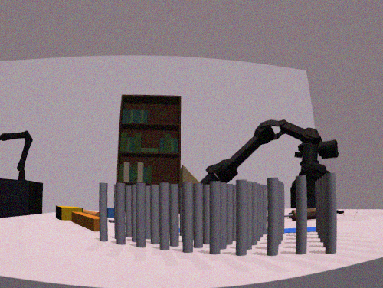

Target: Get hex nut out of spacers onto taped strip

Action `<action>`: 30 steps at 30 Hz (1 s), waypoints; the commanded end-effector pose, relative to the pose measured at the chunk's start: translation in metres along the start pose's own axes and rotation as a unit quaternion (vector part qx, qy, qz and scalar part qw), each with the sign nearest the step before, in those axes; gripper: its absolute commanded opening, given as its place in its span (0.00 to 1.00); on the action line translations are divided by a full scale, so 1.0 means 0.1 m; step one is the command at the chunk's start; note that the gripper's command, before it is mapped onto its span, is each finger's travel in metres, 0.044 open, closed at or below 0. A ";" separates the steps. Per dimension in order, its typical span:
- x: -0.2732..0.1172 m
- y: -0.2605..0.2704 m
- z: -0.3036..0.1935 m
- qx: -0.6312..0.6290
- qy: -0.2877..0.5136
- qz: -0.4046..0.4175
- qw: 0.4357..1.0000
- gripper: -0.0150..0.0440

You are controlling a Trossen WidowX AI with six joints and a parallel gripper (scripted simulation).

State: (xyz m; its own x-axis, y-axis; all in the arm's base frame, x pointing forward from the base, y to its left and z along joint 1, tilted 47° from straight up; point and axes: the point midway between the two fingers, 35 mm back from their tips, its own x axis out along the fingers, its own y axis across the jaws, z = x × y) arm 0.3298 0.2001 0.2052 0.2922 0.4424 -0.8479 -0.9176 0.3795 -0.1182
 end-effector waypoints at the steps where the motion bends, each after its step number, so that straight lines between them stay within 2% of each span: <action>1: 0.07 0.01 0.01 0.003 0.001 -0.002 1.000 0.73; 27: 0.41 0.13 0.12 0.000 -0.002 -0.001 1.000 0.73; 30: 0.41 0.13 0.12 0.000 -0.002 -0.001 1.000 0.60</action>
State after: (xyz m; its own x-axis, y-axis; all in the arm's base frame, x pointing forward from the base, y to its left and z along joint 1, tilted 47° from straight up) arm 0.3323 0.2325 0.1755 0.2903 0.4466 -0.8463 -0.9195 0.3751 -0.1175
